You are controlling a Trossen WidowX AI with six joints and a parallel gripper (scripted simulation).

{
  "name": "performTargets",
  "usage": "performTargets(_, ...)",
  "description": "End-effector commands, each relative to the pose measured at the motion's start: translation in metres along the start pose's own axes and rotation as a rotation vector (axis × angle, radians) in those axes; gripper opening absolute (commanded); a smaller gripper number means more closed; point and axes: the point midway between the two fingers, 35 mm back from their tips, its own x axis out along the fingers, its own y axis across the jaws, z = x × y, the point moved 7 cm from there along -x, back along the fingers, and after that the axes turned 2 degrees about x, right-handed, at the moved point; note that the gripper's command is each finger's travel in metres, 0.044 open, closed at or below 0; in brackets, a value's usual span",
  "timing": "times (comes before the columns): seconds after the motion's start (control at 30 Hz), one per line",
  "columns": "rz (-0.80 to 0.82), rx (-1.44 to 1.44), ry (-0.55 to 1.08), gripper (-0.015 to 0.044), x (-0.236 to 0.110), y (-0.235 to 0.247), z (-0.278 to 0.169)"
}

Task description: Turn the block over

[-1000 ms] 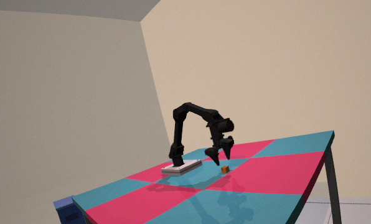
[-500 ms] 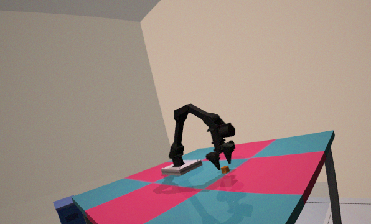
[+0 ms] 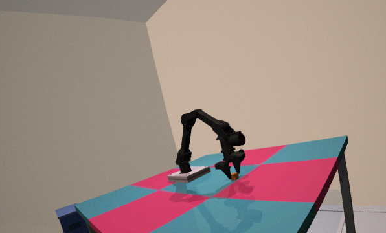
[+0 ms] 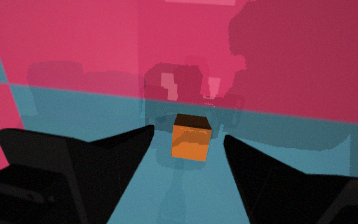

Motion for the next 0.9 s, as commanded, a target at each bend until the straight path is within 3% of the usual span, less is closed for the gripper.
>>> performTargets(0.0, -0.003, -0.002, -0.002, 0.0230, 0.001, 0.000, 0.000)
performTargets(0.13, -0.003, -0.002, -0.002, 0.0125, 0.001, 0.000, 0.000)
performTargets(0.67, -0.003, -0.002, -0.002, 0.0000, -0.001, 0.000, 0.000)
performTargets(0.87, -0.003, -0.002, -0.002, 0.0000, -0.029, 0.000, 0.000)
